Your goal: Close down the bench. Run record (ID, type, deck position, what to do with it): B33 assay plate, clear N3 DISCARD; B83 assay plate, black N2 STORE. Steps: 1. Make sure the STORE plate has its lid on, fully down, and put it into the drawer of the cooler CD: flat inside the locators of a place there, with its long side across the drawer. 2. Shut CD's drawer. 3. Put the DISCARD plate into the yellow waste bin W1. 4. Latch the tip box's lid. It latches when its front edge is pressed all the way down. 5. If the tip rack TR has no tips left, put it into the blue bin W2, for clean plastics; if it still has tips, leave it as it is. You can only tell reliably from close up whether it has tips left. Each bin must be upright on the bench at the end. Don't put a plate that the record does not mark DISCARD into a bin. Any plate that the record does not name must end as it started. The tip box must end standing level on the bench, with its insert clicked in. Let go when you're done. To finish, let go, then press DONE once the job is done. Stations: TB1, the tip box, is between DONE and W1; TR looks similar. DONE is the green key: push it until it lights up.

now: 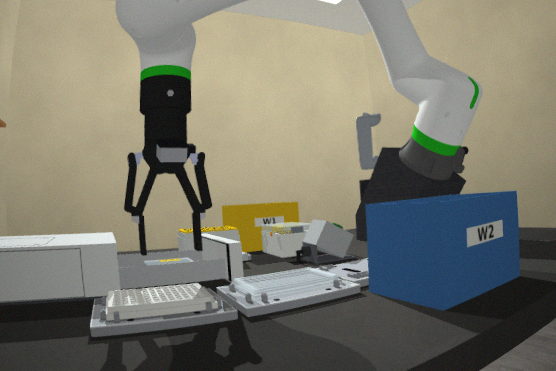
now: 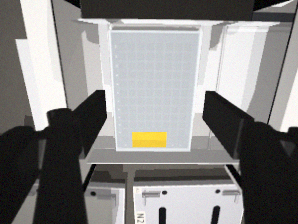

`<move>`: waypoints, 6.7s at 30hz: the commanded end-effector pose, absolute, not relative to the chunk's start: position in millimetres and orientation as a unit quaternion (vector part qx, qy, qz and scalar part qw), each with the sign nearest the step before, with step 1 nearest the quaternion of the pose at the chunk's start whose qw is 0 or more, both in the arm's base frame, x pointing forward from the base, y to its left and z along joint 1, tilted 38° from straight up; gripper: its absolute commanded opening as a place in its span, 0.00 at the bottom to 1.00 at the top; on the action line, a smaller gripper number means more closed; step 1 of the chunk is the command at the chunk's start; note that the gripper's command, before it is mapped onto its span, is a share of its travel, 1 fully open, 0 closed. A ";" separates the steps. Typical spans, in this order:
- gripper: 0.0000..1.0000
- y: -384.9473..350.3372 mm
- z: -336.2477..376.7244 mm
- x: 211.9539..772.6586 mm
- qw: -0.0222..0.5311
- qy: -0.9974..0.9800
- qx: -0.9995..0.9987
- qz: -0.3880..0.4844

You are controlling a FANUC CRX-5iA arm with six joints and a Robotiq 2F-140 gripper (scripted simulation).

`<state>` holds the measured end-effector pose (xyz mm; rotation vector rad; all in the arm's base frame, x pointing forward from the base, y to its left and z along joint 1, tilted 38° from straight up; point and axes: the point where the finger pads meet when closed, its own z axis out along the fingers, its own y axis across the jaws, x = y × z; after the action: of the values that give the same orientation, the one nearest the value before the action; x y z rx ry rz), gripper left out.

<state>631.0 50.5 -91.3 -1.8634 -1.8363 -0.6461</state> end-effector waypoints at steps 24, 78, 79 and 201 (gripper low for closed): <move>0.65 30.9 -66.2 630.8 0.221 -0.664 -0.674 -0.234; 0.65 -7.2 -16.6 629.4 0.221 -0.664 -0.674 -0.234; 0.65 -7.2 -16.6 629.4 0.221 -0.664 -0.674 -0.234; 0.10 63.9 -106.7 473.8 0.221 -0.665 -0.674 -0.234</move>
<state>473.2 62.0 -103.7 -1.8633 -1.8362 -0.6461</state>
